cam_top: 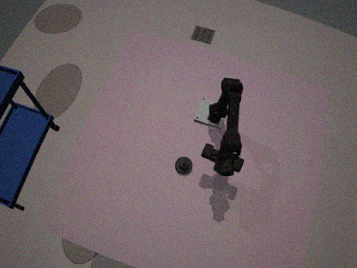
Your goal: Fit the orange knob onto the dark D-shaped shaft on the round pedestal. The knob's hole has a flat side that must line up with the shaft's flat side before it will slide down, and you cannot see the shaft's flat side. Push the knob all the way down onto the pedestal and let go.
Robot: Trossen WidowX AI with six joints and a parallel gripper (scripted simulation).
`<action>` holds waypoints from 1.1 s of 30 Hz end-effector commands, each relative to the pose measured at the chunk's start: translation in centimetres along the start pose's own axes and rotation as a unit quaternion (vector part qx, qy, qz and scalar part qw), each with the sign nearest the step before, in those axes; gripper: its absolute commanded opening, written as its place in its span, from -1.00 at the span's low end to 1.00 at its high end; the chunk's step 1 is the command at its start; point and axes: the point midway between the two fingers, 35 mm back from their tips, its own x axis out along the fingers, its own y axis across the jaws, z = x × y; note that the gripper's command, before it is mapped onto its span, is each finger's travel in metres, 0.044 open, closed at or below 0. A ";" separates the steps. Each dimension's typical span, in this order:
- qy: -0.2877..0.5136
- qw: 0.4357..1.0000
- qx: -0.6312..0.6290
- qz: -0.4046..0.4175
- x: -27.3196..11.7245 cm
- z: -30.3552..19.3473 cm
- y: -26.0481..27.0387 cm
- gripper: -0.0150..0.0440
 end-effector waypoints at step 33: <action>-0.004 1.000 0.021 -0.004 -4.0 1.8 -5.2 -0.49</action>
